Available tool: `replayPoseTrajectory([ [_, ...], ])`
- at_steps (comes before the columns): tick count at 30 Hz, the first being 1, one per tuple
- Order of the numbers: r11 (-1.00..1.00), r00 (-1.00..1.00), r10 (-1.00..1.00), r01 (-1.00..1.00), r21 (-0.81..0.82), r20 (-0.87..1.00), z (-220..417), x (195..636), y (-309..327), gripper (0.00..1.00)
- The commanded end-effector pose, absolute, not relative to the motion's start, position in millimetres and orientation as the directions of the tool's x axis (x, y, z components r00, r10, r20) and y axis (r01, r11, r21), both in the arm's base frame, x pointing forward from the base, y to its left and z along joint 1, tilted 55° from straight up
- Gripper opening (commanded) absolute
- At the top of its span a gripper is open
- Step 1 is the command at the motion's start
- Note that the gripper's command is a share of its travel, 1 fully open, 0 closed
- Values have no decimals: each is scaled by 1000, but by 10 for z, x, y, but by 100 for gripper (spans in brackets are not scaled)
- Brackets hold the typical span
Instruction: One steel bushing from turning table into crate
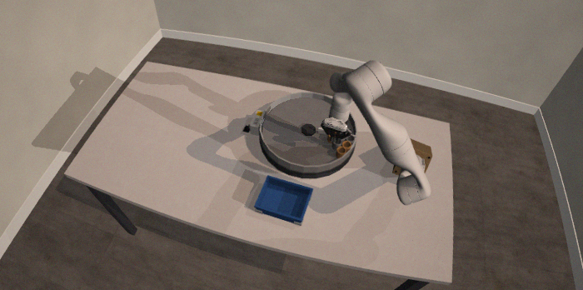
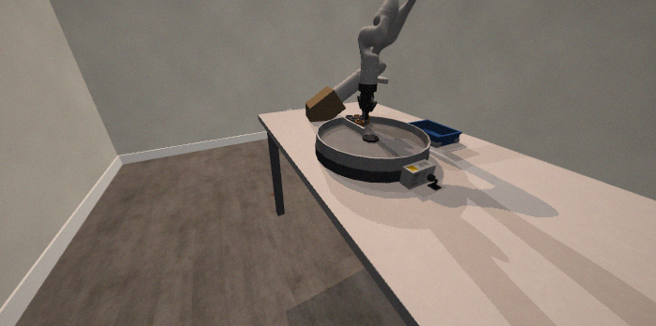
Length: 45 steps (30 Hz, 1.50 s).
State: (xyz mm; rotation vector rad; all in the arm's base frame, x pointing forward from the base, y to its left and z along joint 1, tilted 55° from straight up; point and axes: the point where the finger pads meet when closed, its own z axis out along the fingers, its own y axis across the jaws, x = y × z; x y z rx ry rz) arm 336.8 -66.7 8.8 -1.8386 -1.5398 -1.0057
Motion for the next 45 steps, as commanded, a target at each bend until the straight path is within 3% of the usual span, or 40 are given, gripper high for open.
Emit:
replayPoseTrajectory([
  [1,-208,71,580,976,62,812,90,3370,-678,0],
  [45,-207,71,579,976,62,812,220,3324,-853,0],
])
